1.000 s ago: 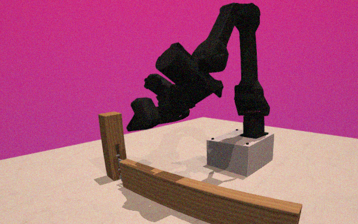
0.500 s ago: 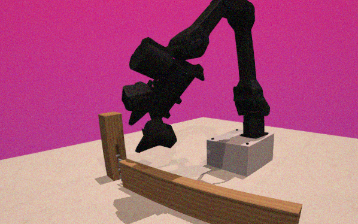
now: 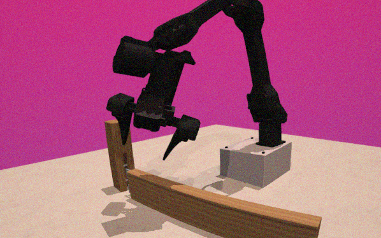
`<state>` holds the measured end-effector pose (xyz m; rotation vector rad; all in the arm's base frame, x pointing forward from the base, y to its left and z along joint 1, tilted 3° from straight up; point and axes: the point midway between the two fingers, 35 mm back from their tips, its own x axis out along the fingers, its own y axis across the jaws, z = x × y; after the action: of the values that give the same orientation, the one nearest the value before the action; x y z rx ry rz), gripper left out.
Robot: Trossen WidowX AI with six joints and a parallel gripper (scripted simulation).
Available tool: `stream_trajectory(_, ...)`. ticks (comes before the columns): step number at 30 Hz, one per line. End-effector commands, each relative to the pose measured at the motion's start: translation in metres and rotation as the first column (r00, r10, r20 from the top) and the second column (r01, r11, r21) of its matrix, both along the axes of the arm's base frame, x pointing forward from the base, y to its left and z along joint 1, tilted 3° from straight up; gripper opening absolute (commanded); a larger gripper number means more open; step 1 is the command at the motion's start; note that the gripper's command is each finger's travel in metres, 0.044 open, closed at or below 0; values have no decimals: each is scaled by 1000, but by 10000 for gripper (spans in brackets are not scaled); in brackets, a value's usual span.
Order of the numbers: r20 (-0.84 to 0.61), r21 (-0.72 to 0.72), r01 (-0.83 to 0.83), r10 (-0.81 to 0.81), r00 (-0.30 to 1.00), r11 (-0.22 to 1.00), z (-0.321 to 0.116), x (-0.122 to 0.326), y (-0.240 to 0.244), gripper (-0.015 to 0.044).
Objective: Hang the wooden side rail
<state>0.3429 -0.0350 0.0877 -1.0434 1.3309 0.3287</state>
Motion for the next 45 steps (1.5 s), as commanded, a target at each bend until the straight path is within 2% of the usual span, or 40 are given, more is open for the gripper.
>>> stream_trajectory(1, -255, 129, -504, 520, 815, 854, 7, 2, 12, 440)
stream_trajectory(6, -289, 264, -741, 784, 550, 617, 15, 0, 21, 440)
stream_trajectory(8, -285, 282, -766, 813, 508, 577, 17, 0, 22, 440)
stream_trajectory(20, -285, 282, -766, 813, 508, 577, 17, 0, 22, 440)
stream_trajectory(25, -285, 282, -766, 813, 508, 578, -17, 2, 20, 440)
stream_trajectory(45, -286, 282, -766, 813, 508, 578, -46, 4, 19, 440)
